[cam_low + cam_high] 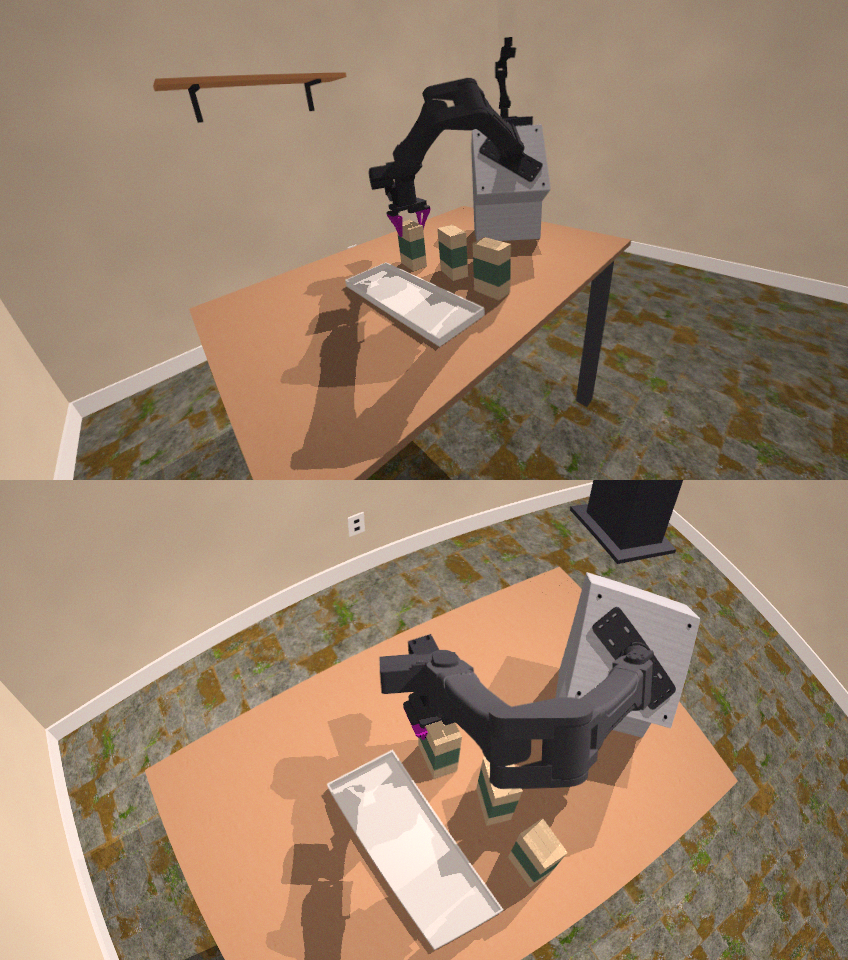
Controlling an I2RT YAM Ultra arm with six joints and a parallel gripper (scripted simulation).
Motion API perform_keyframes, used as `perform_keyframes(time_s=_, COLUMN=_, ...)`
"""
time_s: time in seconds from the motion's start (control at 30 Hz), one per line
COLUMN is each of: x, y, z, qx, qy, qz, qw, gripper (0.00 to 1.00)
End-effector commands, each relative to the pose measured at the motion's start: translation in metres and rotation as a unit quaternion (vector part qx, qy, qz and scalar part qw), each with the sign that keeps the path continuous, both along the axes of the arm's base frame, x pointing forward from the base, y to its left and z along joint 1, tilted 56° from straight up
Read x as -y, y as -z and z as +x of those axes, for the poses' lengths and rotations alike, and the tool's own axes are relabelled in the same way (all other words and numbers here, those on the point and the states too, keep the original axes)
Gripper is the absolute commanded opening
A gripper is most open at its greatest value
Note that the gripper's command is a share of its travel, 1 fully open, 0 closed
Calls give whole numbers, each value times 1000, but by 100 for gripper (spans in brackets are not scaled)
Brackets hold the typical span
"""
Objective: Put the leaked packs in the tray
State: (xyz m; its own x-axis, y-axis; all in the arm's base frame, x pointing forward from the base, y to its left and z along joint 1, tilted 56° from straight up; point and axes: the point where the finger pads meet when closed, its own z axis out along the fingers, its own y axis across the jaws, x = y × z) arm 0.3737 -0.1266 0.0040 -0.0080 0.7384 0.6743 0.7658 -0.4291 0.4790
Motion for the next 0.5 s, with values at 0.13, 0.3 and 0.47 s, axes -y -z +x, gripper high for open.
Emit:
perform_keyframes(time_s=0.13, x=3, y=11, z=-1, qx=-7, qy=15, qz=-2, qw=1000, gripper=79)
perform_keyframes(time_s=0.3, x=6, y=11, z=-2, qx=-7, qy=19, qz=-2, qw=1000, gripper=79)
perform_keyframes(time_s=0.47, x=6, y=11, z=-2, qx=-7, qy=18, qz=-2, qw=1000, gripper=79)
